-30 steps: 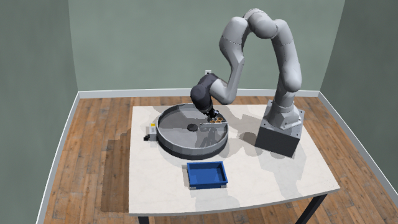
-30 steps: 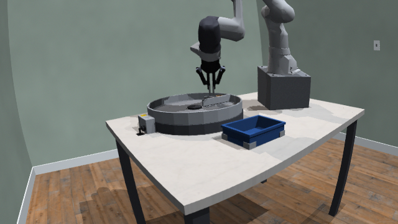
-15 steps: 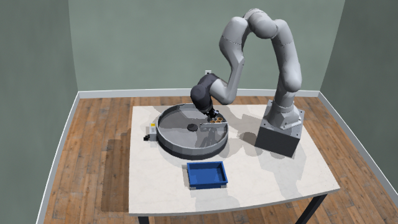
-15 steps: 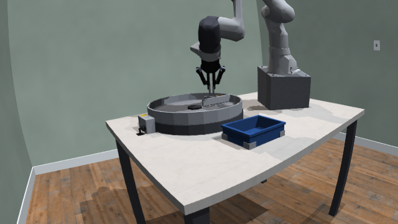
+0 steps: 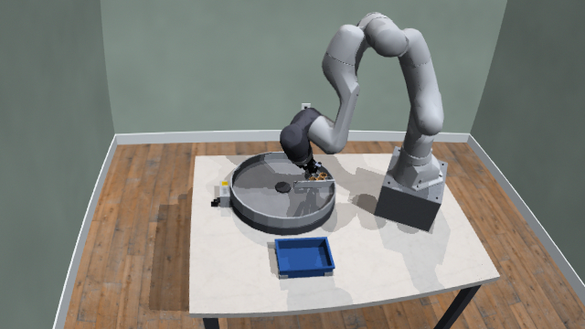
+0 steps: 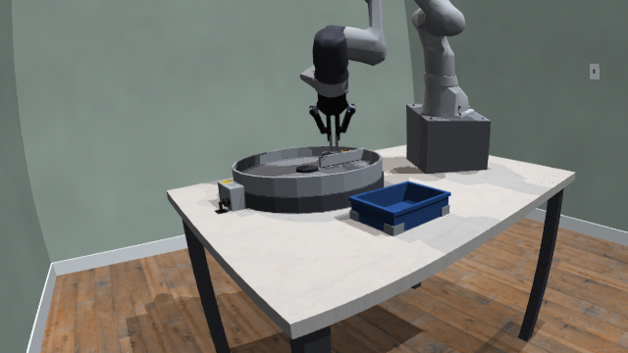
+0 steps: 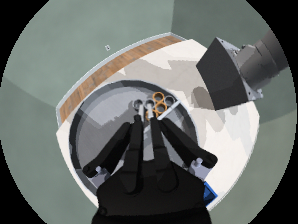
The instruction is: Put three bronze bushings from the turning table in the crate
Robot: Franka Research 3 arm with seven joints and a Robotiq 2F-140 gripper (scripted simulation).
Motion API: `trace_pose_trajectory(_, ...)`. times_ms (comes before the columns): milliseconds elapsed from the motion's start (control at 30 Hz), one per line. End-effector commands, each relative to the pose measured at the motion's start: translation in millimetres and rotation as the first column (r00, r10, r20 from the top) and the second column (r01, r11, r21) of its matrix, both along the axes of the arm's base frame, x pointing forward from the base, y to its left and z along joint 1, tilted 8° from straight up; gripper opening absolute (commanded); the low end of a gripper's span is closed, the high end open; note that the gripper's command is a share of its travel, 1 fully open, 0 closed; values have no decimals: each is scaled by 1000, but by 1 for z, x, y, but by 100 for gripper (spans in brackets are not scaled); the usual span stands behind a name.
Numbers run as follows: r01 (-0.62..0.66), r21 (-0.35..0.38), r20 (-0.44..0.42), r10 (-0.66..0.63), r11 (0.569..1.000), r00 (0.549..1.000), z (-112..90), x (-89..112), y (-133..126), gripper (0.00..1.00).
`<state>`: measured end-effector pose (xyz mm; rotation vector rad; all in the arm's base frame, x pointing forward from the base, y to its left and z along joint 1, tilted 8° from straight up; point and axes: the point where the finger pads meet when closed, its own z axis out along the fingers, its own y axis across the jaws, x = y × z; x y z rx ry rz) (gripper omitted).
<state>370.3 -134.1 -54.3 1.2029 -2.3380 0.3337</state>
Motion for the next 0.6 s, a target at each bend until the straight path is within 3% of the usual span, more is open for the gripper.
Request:
trace_pose_trajectory(0, 2, -2, 4, -2, 1000, 1000, -3, 1, 1, 6)
trace_pose_trajectory(567, 2, -2, 4, -2, 1000, 1000, -8, 2, 2, 6)
